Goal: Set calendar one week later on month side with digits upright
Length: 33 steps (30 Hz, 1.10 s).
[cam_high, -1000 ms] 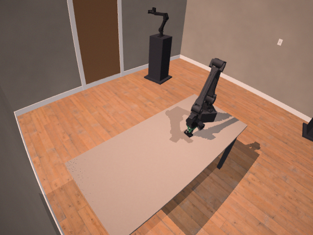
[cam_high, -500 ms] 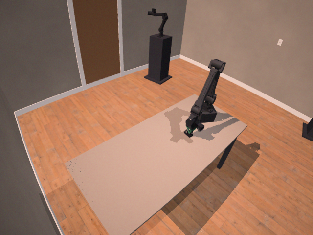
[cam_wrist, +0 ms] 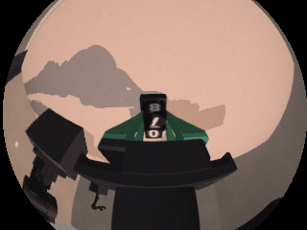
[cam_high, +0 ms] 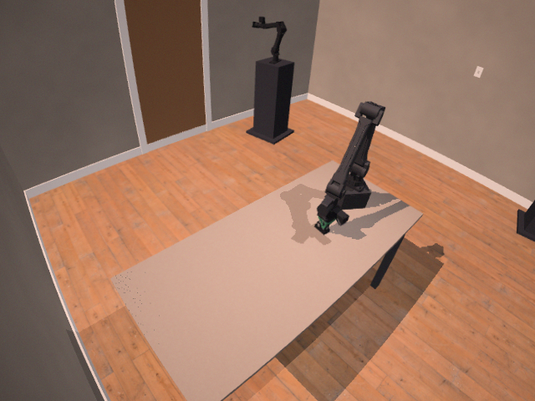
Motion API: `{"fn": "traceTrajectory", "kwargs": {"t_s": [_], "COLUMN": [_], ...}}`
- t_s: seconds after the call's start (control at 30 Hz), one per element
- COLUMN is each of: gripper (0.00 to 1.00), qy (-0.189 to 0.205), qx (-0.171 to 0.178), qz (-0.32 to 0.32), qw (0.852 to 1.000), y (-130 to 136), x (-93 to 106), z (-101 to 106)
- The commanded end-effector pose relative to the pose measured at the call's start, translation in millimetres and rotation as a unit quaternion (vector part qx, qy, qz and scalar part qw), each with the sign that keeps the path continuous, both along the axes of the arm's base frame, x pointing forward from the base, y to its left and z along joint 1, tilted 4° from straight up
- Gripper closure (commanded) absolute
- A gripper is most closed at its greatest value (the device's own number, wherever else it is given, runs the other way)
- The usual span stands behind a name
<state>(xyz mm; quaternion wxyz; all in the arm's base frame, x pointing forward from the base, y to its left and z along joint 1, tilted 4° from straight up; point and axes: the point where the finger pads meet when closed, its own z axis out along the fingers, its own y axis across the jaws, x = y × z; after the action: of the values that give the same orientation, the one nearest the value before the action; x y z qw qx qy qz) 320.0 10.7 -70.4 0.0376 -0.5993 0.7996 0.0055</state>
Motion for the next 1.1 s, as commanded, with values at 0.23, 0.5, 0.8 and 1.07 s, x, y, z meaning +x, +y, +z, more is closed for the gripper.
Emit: {"fn": "traceTrajectory", "kwargs": {"t_s": [0.23,0.5,0.8,1.07], "gripper": [0.75,0.75,0.75,0.75], "qy": [-0.004,-0.004,-0.004,-0.009], "qx": [0.001,0.001,0.001,0.001], "qz": [-0.001,-0.001,-0.001,-0.001], "qw": [1.000,1.000,1.000,1.000], "y": [2.6,2.6,2.6,2.6], "x": [2.2,2.2,2.2,1.9], "z": [-1.1,-1.1,-1.1,1.8]}}
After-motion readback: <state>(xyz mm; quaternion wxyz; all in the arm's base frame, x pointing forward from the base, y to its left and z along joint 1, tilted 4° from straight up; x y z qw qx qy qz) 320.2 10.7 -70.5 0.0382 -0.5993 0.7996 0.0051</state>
